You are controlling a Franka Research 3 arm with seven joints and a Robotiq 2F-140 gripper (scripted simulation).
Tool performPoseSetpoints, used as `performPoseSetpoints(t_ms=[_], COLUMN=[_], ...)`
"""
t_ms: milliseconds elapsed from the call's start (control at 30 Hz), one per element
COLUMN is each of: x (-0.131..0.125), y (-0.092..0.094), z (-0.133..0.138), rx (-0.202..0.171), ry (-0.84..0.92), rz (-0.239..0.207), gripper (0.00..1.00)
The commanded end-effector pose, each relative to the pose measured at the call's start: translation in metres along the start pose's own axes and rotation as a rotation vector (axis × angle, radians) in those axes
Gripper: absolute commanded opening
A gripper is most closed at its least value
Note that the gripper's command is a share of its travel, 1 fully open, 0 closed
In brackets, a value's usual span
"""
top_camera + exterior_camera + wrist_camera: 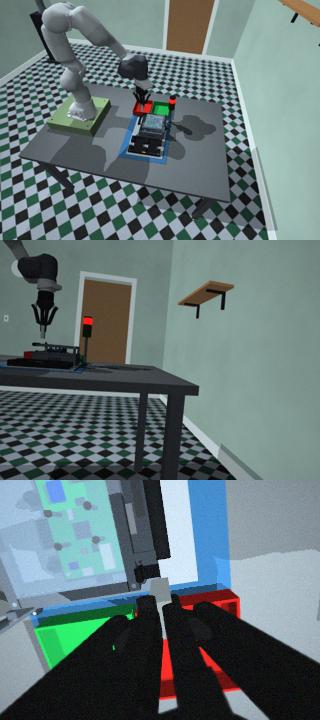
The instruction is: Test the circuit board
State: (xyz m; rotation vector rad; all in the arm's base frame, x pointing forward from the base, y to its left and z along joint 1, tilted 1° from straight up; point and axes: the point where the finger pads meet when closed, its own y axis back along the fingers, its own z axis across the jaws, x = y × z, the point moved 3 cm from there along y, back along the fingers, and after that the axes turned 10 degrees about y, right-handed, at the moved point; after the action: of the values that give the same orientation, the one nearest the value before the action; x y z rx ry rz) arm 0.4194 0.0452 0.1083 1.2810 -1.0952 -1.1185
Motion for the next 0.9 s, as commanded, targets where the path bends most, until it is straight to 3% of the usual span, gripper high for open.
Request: performPoseSetpoints(t_ms=[0,467,867], x=[-0.002,-0.003,-0.003], y=[-0.004,-0.027,-0.028], z=[0.001,0.001,0.001], rx=[-0.001,-0.001,-0.001], ry=[-0.001,-0.001,-0.001], rz=[-0.001,-0.001,-0.001], gripper=[0.00,0.00,0.00])
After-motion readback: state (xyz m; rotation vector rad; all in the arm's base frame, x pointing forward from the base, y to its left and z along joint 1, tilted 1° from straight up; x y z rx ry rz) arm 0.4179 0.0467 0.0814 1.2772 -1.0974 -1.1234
